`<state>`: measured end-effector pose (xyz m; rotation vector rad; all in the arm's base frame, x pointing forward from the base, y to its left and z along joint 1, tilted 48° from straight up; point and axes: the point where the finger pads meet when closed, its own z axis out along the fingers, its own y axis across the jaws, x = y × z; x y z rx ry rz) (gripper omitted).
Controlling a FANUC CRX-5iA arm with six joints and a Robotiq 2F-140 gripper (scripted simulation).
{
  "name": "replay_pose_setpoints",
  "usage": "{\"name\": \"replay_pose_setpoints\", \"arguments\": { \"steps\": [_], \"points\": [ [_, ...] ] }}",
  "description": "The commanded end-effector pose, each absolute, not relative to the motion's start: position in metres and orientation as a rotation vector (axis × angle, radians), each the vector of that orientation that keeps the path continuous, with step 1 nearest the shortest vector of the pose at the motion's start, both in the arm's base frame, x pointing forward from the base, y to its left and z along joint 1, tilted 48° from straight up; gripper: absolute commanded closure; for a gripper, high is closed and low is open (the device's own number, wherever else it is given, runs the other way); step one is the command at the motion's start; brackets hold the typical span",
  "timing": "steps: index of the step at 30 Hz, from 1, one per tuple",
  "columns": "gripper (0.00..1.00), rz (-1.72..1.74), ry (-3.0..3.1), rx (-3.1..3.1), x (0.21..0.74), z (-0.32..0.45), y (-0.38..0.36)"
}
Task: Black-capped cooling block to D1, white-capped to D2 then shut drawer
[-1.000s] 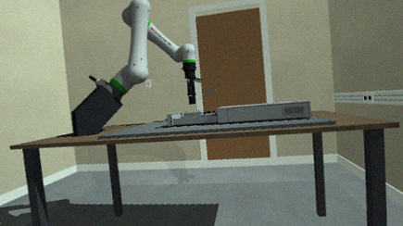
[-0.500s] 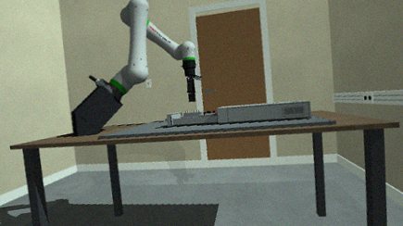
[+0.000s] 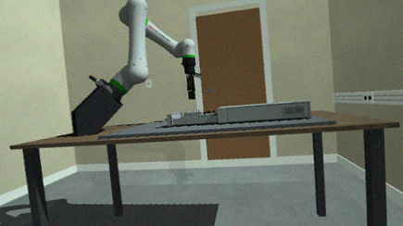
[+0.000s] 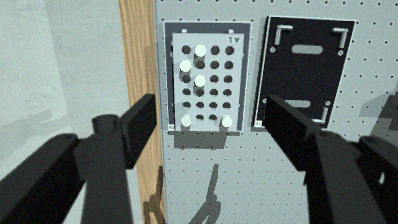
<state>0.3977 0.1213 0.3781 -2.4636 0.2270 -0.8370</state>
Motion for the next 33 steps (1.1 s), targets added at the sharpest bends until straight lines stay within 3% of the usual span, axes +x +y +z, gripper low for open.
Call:
{"name": "replay_pose_setpoints", "arguments": {
  "steps": [1, 33],
  "points": [
    [0.34, -0.828, 0.26, -2.454, 0.398, 0.379, 0.117],
    [0.34, -0.486, 1.086, -2.092, 0.436, 0.343, 0.004]
  ]
}}
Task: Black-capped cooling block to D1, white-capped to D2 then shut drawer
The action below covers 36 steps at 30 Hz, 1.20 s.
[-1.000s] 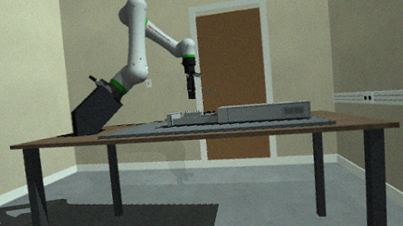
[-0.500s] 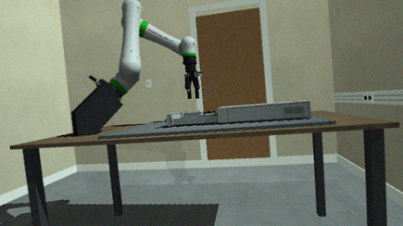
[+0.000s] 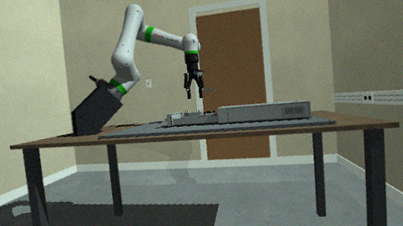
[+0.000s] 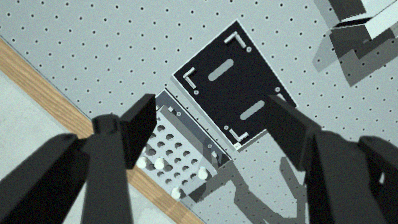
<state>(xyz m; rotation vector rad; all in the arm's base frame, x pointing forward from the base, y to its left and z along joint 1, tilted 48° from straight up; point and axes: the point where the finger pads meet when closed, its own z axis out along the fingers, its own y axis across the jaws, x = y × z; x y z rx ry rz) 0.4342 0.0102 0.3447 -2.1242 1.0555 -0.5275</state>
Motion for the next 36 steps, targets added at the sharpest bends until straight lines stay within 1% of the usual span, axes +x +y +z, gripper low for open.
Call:
{"name": "replay_pose_setpoints", "arguments": {
  "steps": [1, 14, 36],
  "points": [
    [0.34, -0.473, 1.112, -2.075, 0.437, 0.341, 0.0],
    [0.34, -0.301, 1.435, -1.83, 0.454, 0.326, -0.048],
    [0.34, -0.061, 1.81, -1.431, 0.476, 0.306, -0.111]
  ]
}}
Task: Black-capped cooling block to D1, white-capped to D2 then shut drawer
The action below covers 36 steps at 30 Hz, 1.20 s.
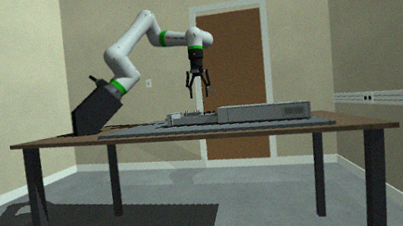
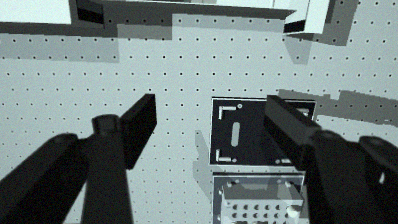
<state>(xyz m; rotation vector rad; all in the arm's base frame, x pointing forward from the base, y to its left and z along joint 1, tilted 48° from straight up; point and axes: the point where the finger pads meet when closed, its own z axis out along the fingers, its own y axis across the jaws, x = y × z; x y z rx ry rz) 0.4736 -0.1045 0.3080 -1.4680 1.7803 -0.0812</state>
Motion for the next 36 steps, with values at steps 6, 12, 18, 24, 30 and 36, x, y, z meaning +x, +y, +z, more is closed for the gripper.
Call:
{"name": "replay_pose_setpoints", "arguments": {
  "steps": [6, 12, 18, 24, 30, 36],
  "points": [
    [0.34, -0.061, 1.81, -1.431, 0.483, 0.3, -0.133],
    [0.34, -0.061, 1.81, -1.431, 0.491, 0.293, -0.155],
    [0.34, -0.061, 1.81, -1.431, 0.495, 0.288, -0.169],
    [0.34, -0.061, 1.81, -1.431, 0.503, 0.281, -0.191],
    [0.34, -0.061, 1.81, -1.431, 0.509, 0.276, -0.209],
    [0.34, -0.061, 1.81, -1.431, 0.515, 0.27, -0.227]
  ]
}}
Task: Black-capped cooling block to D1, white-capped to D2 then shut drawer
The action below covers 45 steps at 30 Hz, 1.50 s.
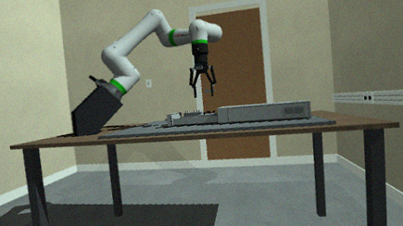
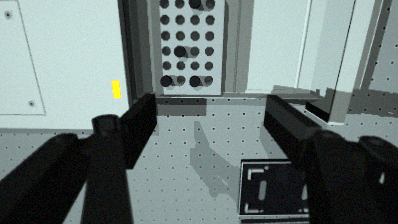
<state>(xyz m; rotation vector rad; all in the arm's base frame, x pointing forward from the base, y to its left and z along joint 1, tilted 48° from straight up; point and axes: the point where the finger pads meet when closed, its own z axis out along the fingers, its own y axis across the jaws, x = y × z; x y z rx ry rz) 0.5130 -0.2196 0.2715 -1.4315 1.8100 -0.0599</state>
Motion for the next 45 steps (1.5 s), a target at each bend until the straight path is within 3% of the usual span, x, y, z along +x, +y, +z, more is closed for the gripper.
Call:
{"name": "replay_pose_setpoints", "arguments": {
  "steps": [1, 18, 45],
  "points": [
    [0.34, -0.061, 1.81, -1.431, 0.516, 0.269, -0.23],
    [0.34, -0.061, 1.81, -1.431, 0.534, 0.253, -0.282],
    [0.34, -0.061, 1.81, -1.431, 0.54, 0.245, -0.269]
  ]
}}
